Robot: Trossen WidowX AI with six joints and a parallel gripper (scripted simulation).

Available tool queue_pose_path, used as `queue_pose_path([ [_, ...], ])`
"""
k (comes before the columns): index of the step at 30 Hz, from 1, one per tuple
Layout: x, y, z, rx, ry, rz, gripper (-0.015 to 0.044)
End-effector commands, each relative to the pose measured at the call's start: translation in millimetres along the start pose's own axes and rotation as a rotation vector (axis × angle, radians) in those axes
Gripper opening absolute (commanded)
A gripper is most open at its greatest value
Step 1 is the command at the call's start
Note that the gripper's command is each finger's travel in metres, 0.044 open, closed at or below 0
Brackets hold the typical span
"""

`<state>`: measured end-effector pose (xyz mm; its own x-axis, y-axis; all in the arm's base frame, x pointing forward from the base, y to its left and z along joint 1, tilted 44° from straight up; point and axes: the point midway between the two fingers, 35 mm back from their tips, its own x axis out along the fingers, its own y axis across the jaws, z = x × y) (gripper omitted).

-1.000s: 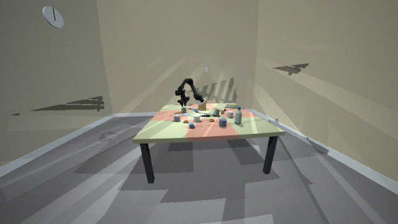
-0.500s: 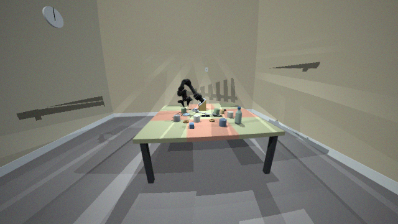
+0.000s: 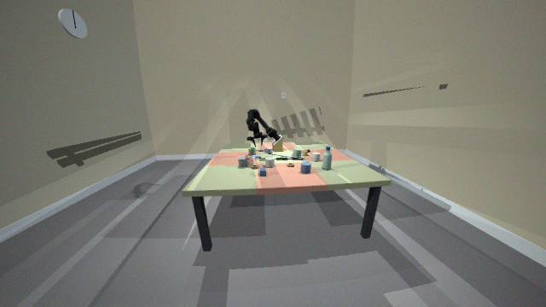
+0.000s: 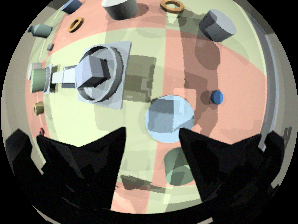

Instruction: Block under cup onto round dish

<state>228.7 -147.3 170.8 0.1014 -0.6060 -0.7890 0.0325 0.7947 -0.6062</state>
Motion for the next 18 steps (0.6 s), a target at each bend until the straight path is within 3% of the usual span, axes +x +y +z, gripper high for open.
queue_pose_path([
  [1, -2.2, 6.8, 9.6, 0.121, 0.005, -0.009, 0.0260],
  [18, -8.3, 51.6, 44.8, 0.630, 0.011, -0.043, 0.0260],
])
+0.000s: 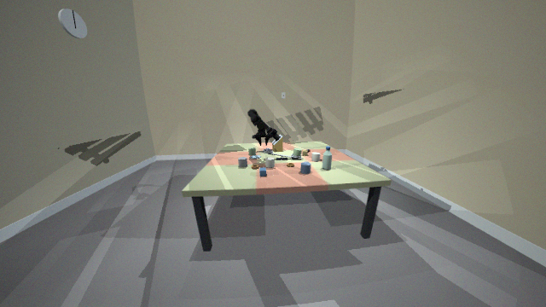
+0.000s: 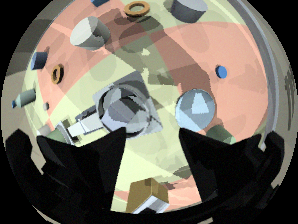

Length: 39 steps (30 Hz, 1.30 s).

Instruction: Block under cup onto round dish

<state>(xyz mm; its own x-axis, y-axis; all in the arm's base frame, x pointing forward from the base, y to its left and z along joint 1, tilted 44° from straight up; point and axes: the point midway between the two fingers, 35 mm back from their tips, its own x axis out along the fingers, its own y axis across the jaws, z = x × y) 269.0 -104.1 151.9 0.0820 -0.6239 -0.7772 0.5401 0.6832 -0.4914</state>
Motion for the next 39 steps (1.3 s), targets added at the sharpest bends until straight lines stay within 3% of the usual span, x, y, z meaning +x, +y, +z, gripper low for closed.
queue_pose_path([
  [1, -1.5, 9.0, 2.1, 0.127, -0.005, -0.019, 0.0260],
  [17, -5.3, 49.0, -1.0, 0.651, -0.051, -0.080, 0.0260],
  [39, 21.6, 47.4, 0.0, 0.657, -0.052, -0.081, 0.0260],
])
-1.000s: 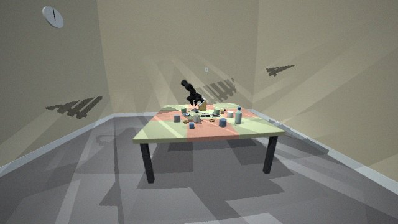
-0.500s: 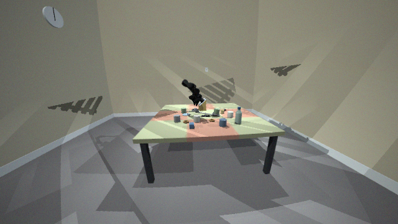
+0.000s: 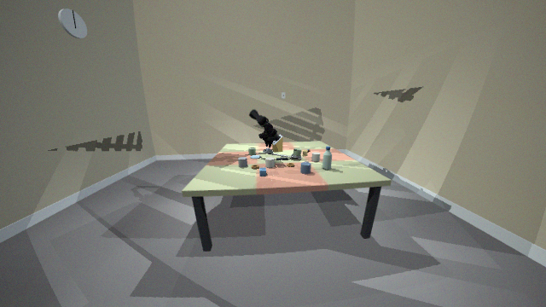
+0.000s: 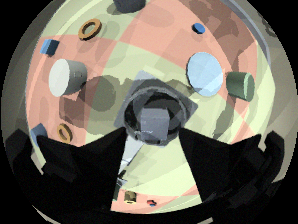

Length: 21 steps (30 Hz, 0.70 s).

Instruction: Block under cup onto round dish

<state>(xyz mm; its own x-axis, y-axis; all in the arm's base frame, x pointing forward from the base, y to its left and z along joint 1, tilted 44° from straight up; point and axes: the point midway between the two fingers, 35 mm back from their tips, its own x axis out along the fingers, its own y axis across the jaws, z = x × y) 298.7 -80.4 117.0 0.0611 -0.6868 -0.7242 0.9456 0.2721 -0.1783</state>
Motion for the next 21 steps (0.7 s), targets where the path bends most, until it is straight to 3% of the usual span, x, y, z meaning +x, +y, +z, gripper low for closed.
queue_pose_path([
  [1, 8.6, -2.6, -1.0, -0.009, -0.003, -0.011, 0.0260],
  [17, 31.7, -3.7, -0.7, -0.009, -0.005, -0.012, 0.0260],
  [21, 31.7, -3.7, -0.7, -0.009, -0.005, -0.012, 0.0175],
])
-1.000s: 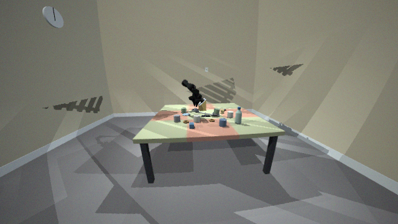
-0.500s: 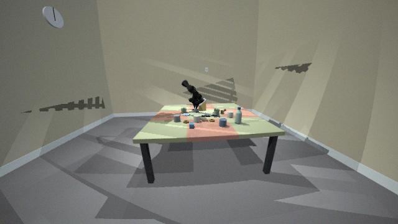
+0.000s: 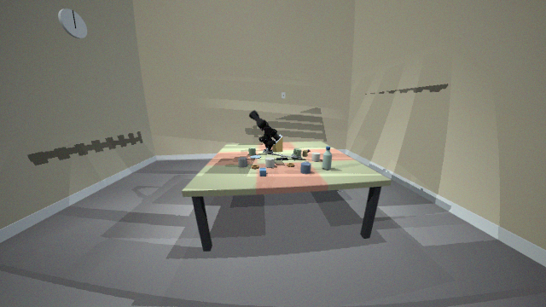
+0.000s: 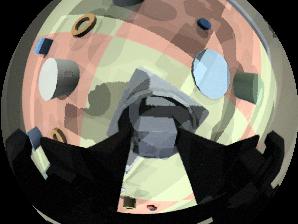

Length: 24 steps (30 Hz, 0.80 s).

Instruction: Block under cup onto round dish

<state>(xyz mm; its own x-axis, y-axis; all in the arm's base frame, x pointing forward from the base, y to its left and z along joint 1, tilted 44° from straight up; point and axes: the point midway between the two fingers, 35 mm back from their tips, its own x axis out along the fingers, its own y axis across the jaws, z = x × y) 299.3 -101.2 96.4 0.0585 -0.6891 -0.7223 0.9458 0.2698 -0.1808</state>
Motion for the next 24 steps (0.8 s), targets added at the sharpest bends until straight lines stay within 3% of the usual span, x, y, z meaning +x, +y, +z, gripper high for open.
queue_pose_path([
  [1, 2.5, -2.2, -1.2, -0.009, -0.003, -0.008, 0.0168],
  [9, 2.5, -2.2, -1.2, -0.009, -0.003, -0.008, 0.0115],
  [14, -11.8, 0.4, -1.4, -0.009, 0.001, -0.007, 0.0000],
  [24, -71.1, 1.7, -1.9, -0.010, 0.004, -0.007, 0.0000],
])
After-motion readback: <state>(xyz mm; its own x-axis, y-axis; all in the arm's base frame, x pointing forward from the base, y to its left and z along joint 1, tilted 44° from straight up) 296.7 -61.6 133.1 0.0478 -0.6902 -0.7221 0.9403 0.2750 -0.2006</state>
